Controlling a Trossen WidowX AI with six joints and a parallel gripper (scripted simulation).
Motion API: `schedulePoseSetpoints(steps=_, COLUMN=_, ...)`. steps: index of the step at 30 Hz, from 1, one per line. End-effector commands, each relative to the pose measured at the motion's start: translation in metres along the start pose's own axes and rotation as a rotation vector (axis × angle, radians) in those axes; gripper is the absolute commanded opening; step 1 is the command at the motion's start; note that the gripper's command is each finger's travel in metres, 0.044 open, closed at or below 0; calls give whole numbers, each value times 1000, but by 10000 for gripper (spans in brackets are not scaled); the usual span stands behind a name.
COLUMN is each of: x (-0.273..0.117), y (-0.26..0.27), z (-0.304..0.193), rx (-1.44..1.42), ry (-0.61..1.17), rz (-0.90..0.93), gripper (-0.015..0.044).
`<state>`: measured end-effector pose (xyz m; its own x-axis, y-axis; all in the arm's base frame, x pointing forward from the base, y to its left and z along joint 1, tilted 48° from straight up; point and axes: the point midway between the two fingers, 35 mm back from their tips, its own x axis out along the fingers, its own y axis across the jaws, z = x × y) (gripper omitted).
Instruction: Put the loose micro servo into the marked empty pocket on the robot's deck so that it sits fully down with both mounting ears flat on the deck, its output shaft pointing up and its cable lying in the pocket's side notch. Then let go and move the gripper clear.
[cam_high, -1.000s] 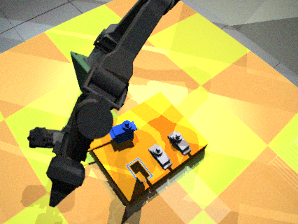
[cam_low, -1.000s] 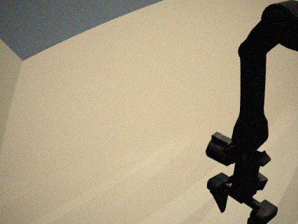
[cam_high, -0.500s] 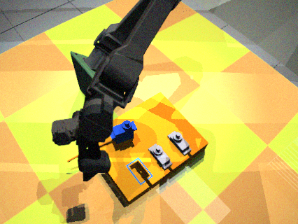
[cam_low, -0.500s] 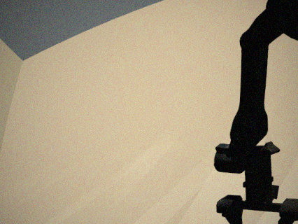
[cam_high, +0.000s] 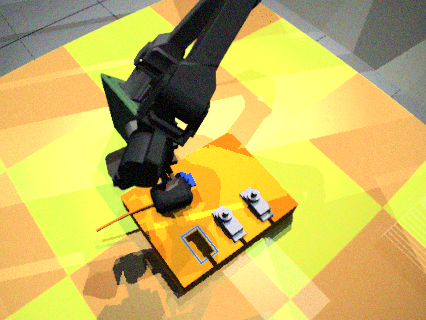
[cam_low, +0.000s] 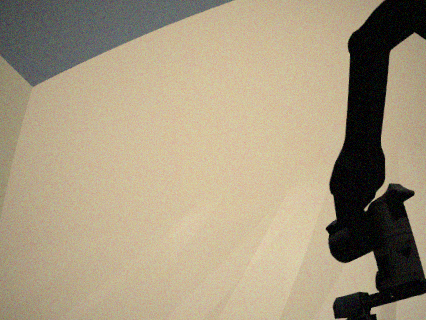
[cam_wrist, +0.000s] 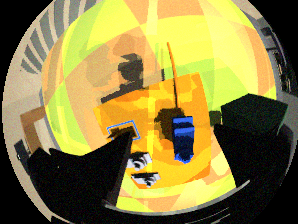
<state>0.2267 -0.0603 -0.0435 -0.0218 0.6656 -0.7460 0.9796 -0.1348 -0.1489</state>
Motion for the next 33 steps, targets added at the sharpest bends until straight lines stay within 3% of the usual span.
schedulePoseSetpoints(steps=1, x=-1, y=-16, z=-22, rx=-30, ry=85, rz=-45, gripper=440)
schedulePoseSetpoints(steps=33, x=44, y=-19, z=-27, rx=-30, ry=87, rz=-45, gripper=440)
